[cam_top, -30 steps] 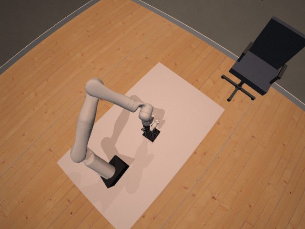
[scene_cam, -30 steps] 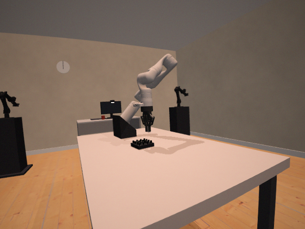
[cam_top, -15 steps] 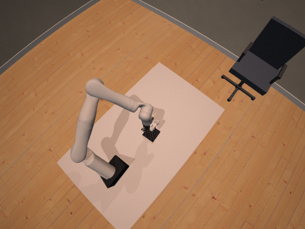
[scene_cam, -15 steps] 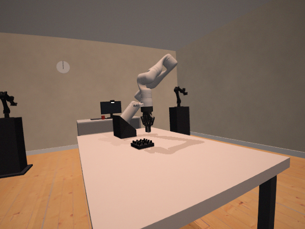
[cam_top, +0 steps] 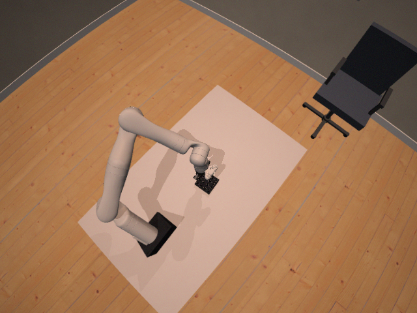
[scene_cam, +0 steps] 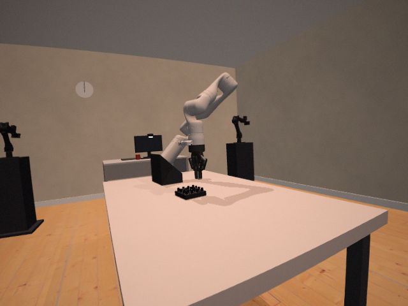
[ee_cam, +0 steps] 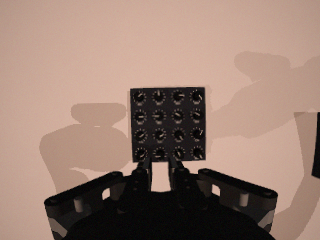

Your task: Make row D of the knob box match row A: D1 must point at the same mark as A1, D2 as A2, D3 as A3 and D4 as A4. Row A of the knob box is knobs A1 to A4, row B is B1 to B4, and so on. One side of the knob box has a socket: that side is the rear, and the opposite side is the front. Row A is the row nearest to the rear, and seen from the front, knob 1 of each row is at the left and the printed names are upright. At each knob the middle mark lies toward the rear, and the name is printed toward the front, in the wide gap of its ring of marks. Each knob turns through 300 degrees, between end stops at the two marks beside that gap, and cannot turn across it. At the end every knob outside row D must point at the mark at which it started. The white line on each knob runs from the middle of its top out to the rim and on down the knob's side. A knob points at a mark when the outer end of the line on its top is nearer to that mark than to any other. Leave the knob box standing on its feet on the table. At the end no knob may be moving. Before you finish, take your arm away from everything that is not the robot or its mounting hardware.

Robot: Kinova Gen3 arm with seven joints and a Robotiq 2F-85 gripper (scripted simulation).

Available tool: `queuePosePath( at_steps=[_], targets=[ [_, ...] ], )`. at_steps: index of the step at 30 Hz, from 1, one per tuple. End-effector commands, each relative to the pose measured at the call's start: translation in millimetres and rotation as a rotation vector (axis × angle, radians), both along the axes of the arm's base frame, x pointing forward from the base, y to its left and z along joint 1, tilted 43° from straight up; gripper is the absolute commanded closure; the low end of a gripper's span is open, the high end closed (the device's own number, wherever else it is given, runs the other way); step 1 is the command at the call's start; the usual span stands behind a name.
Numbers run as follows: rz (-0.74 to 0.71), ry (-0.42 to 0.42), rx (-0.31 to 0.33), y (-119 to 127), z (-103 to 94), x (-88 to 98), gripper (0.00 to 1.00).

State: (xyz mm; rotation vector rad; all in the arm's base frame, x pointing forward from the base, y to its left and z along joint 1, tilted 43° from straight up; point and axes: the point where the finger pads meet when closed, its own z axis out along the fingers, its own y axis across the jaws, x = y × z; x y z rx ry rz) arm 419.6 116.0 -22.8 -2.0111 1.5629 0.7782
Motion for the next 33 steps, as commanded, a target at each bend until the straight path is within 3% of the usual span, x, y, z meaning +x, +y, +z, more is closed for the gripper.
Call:
queuePosePath(
  at_steps=[1, 33],
  targets=[
    [0.001, 0.002, 0.0, 2.2, -3.0, -1.3, 0.81],
    [0.001, 0.002, 0.0, 19.7, -21.7, -4.6, 0.81]
  ],
)
